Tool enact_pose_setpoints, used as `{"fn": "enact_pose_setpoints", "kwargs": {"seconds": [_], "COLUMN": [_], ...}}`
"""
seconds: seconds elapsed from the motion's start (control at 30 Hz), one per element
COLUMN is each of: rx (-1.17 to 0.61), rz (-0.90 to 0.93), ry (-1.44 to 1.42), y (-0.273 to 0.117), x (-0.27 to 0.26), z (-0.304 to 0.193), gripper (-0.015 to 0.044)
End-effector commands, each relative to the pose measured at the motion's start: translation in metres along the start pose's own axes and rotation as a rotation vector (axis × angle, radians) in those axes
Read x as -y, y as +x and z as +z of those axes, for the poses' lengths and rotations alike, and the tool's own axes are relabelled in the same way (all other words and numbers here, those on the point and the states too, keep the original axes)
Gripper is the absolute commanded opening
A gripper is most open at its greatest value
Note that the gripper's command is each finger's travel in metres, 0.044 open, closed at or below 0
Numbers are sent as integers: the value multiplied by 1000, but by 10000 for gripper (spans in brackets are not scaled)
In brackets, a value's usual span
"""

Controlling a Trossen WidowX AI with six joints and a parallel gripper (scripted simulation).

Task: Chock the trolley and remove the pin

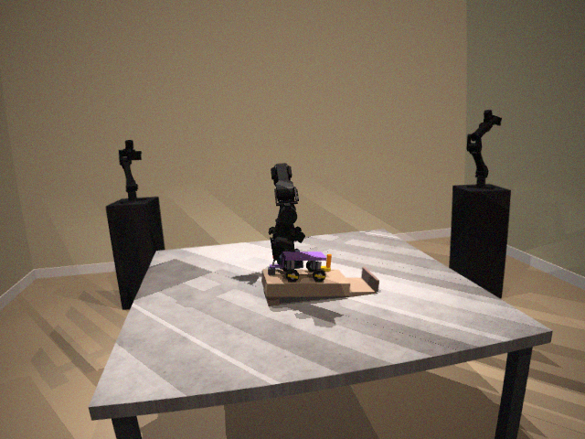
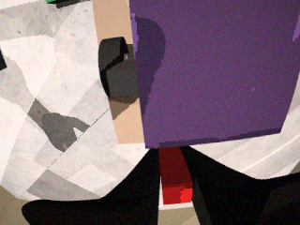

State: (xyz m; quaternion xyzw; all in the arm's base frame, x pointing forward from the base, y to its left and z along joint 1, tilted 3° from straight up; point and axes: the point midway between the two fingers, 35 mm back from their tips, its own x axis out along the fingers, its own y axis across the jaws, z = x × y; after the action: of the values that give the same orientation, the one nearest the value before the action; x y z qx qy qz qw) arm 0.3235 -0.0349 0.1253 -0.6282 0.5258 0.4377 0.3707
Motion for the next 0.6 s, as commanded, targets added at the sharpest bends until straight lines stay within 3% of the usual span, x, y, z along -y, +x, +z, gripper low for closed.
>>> {"fn": "enact_pose_setpoints", "kwargs": {"seconds": [0.0, 0.57], "rx": [-4, -3], "rz": [-6, -6], "ry": [5, 5], "y": [-5, -13], "x": [0, 0], "z": [-1, -2], "gripper": [0, 0]}}
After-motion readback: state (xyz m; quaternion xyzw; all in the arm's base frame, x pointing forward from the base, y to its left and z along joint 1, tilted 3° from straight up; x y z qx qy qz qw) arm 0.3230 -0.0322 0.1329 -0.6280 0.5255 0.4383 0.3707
